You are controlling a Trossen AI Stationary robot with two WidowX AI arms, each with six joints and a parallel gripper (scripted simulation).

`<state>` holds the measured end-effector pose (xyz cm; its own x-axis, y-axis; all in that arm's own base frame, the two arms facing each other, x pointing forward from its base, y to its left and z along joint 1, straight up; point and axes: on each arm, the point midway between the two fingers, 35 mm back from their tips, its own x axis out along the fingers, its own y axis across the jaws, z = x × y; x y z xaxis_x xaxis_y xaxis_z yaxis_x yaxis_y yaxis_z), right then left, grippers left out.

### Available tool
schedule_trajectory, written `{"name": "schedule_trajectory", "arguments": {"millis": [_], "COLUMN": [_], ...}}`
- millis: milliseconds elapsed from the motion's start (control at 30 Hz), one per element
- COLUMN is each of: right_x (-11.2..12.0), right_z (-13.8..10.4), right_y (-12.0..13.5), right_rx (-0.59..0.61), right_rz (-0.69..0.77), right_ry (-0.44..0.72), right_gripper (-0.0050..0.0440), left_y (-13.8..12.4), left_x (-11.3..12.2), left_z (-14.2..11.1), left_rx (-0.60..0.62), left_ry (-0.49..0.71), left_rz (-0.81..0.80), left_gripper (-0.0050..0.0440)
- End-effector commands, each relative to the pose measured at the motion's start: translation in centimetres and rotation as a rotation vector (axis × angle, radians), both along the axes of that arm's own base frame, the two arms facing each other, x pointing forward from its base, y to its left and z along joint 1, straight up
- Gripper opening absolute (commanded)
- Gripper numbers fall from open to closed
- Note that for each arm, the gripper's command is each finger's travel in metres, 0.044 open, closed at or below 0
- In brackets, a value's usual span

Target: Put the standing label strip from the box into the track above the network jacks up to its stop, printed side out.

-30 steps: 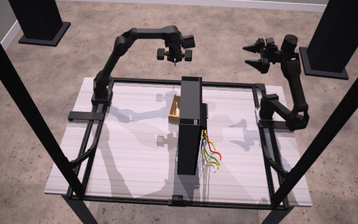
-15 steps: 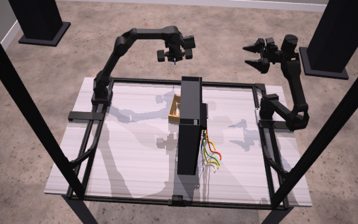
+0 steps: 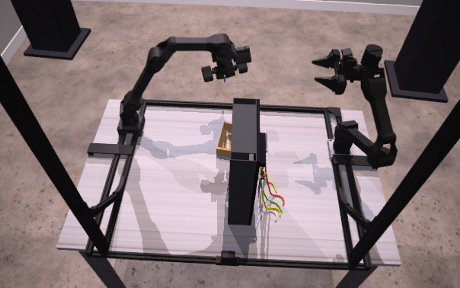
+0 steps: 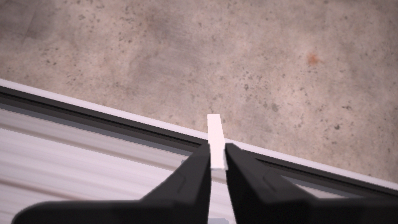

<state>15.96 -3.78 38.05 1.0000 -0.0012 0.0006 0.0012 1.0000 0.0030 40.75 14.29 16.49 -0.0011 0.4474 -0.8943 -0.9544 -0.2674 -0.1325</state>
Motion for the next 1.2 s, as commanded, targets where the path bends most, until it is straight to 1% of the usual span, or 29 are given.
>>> {"name": "schedule_trajectory", "arguments": {"millis": [0, 100, 600, 667, 1167], "right_x": [0.0, 0.0, 0.0, 0.0, 0.0], "right_z": [0.2, 0.2, 0.2, 0.2, 0.2], "right_y": [0.1, 0.1, 0.1, 0.1, 0.1], "right_rx": [-0.007, -0.007, -0.007, -0.007, -0.007], "right_rz": [0.001, 0.001, 0.001, 0.001, 0.001], "right_ry": [-0.001, -0.001, -0.001, -0.001, -0.001], "right_gripper": [0.044, 0.044, 0.044, 0.044, 0.044], "left_y": [-0.1, -0.1, -0.2, -0.2, -0.3], "left_x": [0.2, 0.2, 0.2, 0.2, 0.3], "left_z": [1.2, 1.2, 1.8, 1.8, 2.4], "left_rx": [0.019, 0.022, 0.064, 0.064, 0.107], "left_ry": [-0.049, -0.054, -0.137, -0.137, -0.228], "left_rz": [0.042, 0.053, 0.21, 0.21, 0.363], "left_gripper": [-0.005, -0.005, -0.005, -0.005, -0.005]}}
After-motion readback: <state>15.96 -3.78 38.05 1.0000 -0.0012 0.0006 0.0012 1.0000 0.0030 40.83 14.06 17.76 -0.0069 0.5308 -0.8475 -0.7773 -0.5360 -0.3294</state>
